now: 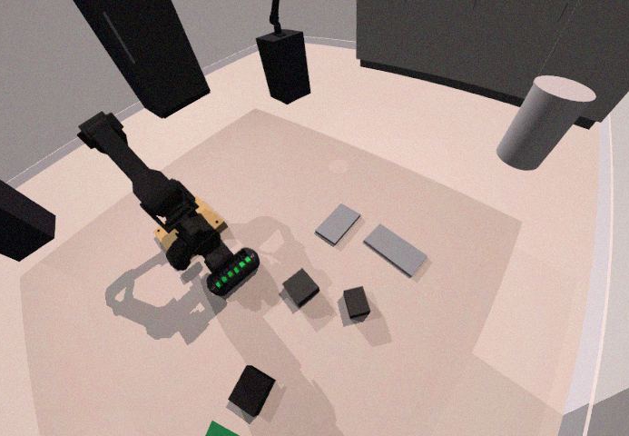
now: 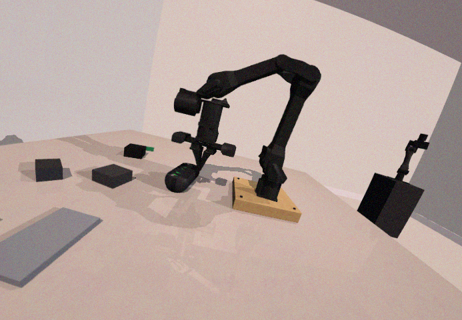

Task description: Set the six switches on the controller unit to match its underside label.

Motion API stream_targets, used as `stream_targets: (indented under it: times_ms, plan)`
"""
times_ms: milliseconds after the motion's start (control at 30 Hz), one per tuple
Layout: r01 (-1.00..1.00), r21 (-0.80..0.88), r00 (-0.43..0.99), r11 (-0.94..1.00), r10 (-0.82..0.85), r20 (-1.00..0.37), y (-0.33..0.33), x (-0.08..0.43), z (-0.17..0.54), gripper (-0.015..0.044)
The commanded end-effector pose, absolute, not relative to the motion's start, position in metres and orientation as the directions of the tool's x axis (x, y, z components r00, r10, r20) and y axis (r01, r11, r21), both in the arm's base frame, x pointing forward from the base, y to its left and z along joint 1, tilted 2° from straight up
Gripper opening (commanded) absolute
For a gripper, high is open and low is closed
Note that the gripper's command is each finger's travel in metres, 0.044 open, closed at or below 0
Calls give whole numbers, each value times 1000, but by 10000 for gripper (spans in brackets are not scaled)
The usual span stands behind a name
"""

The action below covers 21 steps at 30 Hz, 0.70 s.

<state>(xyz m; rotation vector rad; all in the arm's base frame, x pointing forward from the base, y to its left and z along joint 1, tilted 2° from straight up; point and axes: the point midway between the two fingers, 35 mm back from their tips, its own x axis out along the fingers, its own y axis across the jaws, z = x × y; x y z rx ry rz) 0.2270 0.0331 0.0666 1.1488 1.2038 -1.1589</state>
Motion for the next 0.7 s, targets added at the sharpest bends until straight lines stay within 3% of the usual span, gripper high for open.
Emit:
stream_targets:
  times_ms: [0, 33, 367, 667]
  plan:
    - [998, 19, 21, 67, -28, -999, 33, 227, 67, 0]
    - [998, 19, 21, 67, -28, -999, 33, 227, 67, 0]
    - [998, 19, 21, 67, -28, -999, 35, 226, 117, 263]
    - [998, 19, 21, 67, -28, -999, 35, 226, 117, 26]
